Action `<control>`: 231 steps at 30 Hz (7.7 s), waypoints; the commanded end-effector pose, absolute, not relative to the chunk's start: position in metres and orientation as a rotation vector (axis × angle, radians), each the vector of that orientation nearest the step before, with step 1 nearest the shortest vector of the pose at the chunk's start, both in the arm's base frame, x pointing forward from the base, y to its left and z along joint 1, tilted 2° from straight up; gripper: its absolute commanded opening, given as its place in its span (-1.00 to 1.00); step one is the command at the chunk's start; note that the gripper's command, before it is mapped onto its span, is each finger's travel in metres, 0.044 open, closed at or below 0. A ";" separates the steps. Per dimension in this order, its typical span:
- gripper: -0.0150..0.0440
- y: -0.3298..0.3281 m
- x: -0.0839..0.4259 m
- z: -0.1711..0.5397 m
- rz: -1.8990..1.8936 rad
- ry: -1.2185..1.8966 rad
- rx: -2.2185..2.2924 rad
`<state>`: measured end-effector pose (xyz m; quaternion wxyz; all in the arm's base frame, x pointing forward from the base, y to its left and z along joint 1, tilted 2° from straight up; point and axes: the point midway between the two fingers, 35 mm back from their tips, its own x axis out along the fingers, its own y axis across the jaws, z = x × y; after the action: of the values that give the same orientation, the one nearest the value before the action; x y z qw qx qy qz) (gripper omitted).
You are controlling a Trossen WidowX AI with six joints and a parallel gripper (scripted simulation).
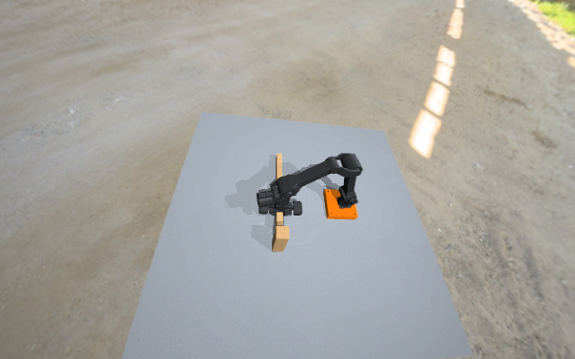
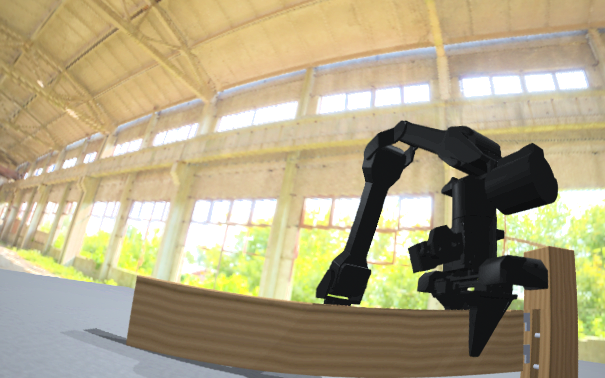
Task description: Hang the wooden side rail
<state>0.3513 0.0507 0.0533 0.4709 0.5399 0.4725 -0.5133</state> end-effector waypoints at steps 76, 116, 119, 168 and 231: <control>-0.49 0.059 0.355 0.058 -1.251 1.153 1.331; -0.49 0.063 0.354 0.057 -1.251 1.153 1.331; -0.49 0.064 0.354 0.057 -1.251 1.153 1.331; -0.49 0.068 0.355 0.057 -1.251 1.153 1.332; -0.49 0.074 0.356 0.058 -1.251 1.154 1.332</control>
<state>0.3535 0.0731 0.0547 0.4703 0.5401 0.4734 -0.5129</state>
